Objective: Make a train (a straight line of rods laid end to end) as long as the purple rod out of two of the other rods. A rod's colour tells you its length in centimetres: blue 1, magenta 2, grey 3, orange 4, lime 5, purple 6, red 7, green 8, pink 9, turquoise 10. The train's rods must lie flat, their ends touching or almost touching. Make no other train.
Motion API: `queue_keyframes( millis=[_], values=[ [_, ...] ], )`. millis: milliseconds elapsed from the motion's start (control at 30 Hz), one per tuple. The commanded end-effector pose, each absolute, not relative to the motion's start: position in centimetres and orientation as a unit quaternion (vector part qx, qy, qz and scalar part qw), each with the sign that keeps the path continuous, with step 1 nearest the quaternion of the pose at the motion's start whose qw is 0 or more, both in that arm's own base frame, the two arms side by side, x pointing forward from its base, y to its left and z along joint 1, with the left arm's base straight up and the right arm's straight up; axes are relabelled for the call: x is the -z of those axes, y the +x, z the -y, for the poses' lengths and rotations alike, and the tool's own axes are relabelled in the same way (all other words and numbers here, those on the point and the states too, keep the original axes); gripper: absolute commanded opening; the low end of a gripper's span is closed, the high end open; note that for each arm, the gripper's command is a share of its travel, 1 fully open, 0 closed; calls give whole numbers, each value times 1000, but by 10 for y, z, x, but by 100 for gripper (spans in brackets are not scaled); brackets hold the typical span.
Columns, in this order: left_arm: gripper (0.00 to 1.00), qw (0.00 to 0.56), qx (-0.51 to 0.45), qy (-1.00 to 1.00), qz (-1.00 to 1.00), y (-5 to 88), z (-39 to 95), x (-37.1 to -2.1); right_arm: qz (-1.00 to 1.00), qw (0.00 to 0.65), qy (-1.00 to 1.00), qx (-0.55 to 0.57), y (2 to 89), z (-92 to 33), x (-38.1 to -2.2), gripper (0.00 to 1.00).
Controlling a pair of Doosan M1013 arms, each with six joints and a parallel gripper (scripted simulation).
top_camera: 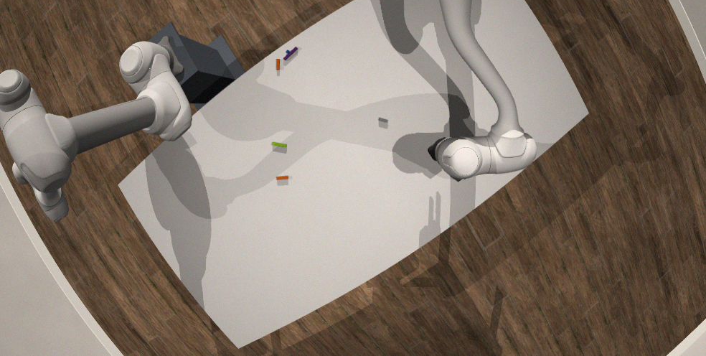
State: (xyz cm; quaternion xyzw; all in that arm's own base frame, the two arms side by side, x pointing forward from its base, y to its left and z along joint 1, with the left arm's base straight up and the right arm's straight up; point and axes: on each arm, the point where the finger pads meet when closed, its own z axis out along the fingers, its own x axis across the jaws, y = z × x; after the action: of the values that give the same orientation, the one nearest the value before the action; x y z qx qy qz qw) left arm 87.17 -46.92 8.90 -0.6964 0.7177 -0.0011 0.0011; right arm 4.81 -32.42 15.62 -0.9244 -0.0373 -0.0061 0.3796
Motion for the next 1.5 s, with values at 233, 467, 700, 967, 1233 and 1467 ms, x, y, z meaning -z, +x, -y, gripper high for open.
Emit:
queue_keyframes(
  millis=[233, 467, 700, 967, 1233, 1467],
  values=[
    [54, -1, 0, -696, -718, 872, 469, -77, 40, 383, -923, 4, 44, 322, -159, 100],
    [54, -1, 1, -696, -718, 872, 469, -71, 40, 383, -923, 4, 44, 322, -159, 100],
    [54, -1, 0, -696, -718, 871, 469, -60, 40, 383, -923, 4, 44, 322, -159, 100],
    [54, -1, 0, -696, -718, 871, 468, -50, 40, 383, -923, 4, 44, 322, -159, 100],
    [54, -1, 0, -696, -718, 872, 469, -40, 40, 383, -923, 4, 44, 322, -159, 100],
    [54, -1, 1, -696, -718, 872, 469, -35, 40, 383, -923, 4, 44, 322, -159, 100]
  ],
)
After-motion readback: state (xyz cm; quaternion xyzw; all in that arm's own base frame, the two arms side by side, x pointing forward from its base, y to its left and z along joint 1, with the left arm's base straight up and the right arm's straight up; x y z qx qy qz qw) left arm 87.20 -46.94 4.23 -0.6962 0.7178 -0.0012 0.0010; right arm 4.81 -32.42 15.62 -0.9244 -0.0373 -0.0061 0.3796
